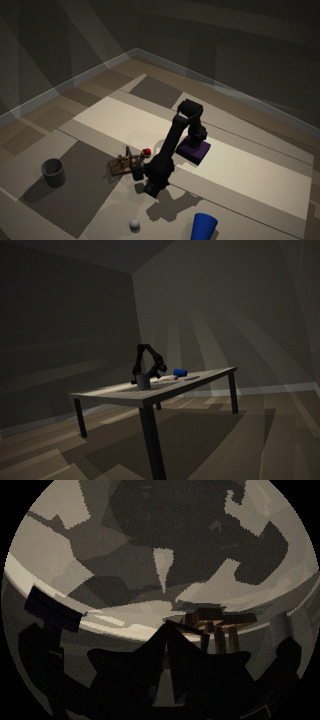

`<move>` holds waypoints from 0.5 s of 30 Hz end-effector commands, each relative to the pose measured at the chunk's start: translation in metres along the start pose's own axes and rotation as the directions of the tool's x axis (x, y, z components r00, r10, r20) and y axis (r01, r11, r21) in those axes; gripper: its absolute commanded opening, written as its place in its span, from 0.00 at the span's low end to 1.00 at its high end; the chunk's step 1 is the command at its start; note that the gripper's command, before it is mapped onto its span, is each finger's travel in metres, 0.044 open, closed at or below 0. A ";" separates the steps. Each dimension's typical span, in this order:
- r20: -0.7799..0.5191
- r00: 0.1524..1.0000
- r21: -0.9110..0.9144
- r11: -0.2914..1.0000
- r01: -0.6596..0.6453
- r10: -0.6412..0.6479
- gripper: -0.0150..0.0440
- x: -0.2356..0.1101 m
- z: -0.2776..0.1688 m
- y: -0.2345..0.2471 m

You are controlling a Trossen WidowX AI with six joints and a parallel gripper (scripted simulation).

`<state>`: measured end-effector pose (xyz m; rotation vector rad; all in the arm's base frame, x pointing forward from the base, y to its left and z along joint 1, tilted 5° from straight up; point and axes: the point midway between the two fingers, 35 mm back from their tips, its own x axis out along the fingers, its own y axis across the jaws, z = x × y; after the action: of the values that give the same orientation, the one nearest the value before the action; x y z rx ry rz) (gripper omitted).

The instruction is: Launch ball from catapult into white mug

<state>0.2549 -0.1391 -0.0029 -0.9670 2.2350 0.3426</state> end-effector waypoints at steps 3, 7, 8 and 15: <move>-0.011 1.000 -0.016 1.000 -0.008 0.008 0.25 0.007 0.005 0.003; 0.033 0.999 -0.014 0.999 0.041 -0.040 0.25 -0.056 -0.012 -0.004; 0.046 0.997 -0.014 0.998 0.055 -0.054 0.25 -0.075 -0.018 -0.004; 0.077 0.993 -0.012 0.995 0.095 -0.094 0.30 -0.109 -0.032 -0.002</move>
<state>0.2968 -0.0930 0.0996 -1.0535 2.1008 0.3465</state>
